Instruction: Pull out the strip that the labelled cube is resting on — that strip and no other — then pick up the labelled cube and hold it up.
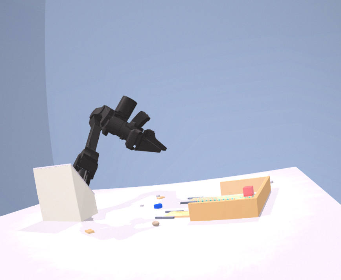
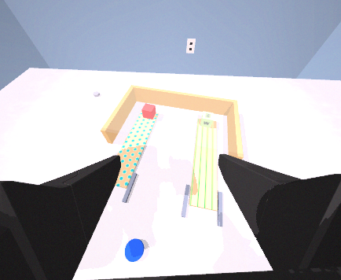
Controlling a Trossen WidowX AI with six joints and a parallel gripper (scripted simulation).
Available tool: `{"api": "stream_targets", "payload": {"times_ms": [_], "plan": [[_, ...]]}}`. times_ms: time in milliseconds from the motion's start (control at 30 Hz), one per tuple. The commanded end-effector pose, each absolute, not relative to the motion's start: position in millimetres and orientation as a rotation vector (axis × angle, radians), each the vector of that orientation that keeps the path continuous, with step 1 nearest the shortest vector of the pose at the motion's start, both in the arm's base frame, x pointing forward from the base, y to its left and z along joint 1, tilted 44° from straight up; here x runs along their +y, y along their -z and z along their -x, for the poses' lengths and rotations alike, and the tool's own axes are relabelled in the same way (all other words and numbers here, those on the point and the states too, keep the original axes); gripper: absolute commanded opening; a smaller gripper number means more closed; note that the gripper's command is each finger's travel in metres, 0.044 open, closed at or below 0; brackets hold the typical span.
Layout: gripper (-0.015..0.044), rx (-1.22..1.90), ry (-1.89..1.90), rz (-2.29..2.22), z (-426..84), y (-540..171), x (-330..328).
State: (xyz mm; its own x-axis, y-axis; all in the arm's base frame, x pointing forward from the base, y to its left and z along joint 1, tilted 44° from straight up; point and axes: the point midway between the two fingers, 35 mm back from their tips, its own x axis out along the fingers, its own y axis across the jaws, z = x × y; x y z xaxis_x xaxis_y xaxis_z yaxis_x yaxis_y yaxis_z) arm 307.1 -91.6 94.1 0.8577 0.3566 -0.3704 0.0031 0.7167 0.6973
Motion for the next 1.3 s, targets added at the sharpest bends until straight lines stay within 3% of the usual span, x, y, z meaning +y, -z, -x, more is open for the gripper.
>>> {"api": "stream_targets", "payload": {"times_ms": [0, 67, 567, 900, 1267], "plan": [[0.04, 0.511, -0.213, -0.747, -307.1, -94.9, -90.9], [0.04, 0.511, -0.213, -0.747, -307.1, -94.9, -90.9], [0.0006, 1.037, -0.277, -0.774, -358.9, -19.5, -90.9], [0.0, 1.485, -0.413, -0.777, -365.4, 27.9, -67.4], [0.0, 1.493, -0.416, -0.777, -366.5, 34.1, -62.7]]}}
